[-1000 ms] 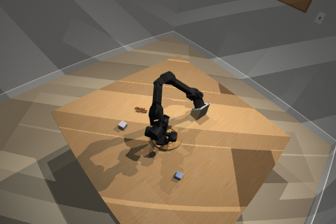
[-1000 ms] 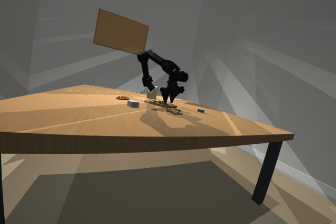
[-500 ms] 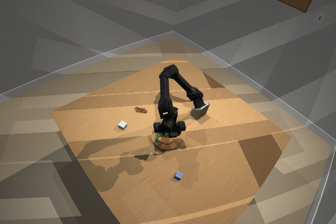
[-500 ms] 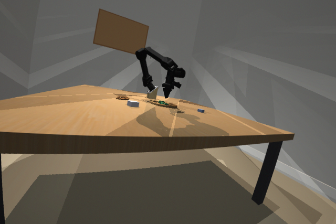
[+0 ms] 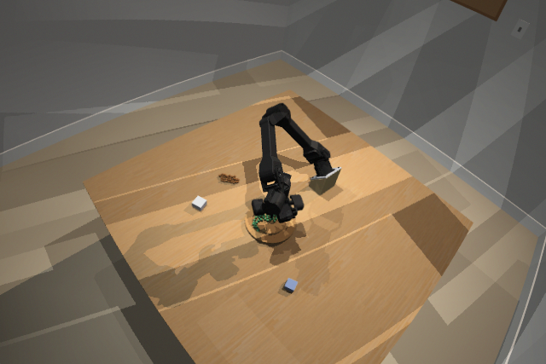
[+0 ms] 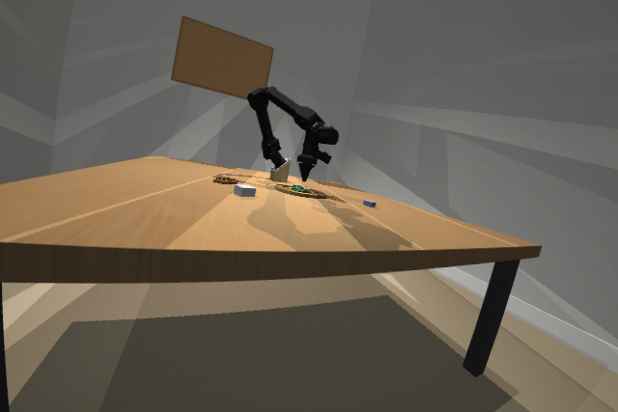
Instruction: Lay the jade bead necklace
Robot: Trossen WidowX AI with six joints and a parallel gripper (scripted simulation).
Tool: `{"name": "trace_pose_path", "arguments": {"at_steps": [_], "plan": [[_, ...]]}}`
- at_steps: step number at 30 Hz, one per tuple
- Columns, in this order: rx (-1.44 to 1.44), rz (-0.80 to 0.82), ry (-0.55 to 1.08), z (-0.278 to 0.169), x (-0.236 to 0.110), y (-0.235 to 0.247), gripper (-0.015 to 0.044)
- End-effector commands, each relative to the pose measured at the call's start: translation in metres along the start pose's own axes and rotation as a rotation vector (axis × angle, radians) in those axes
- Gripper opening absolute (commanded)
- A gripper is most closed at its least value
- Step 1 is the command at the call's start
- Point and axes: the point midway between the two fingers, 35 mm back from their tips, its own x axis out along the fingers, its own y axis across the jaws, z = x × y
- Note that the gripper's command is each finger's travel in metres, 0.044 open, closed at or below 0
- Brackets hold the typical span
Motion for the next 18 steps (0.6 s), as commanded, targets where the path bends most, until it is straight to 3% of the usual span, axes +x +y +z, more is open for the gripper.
{"name": "trace_pose_path", "arguments": {"at_steps": [1, 18], "plan": [[-0.002, -0.003, -0.001, 0.001, 0.0, 0.0, 0.012], [-0.011, 0.0, 0.003, -0.001, 0.026, 0.002, 0.012]]}}
